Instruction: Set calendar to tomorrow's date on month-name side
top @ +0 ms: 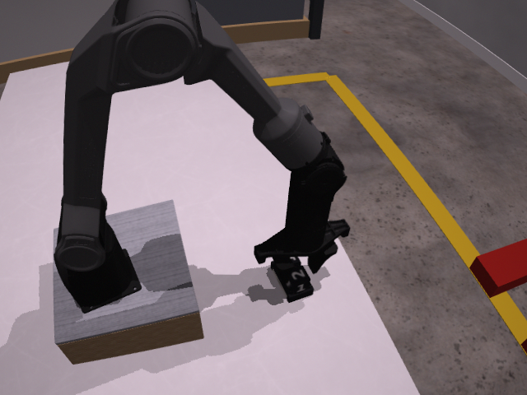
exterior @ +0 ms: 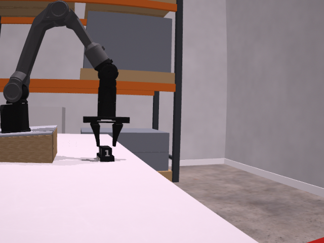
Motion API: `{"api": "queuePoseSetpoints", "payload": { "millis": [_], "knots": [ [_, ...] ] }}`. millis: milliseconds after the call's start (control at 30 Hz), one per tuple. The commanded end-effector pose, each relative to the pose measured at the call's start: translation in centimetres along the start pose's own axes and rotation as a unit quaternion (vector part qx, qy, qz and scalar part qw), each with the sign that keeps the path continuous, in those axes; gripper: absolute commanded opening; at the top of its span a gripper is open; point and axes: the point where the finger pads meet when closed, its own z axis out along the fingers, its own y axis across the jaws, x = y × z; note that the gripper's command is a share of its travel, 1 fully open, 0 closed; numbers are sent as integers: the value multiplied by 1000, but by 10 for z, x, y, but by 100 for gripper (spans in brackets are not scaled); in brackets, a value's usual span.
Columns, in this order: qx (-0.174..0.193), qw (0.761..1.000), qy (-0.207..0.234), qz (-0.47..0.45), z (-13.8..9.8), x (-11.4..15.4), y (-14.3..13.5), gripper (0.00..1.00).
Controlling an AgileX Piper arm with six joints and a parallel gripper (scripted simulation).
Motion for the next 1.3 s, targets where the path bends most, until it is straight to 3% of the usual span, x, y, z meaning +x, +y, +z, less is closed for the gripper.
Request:
{"api": "queuePoseSetpoints", "payload": {
  "millis": [0,533,1267],
  "knots": [
    [-2,1000,0,1,4,0,1,63],
    [-2,1000,0,1,25,0,1,63],
    [-1,1000,0,1,25,0,1,63]
  ]
}}
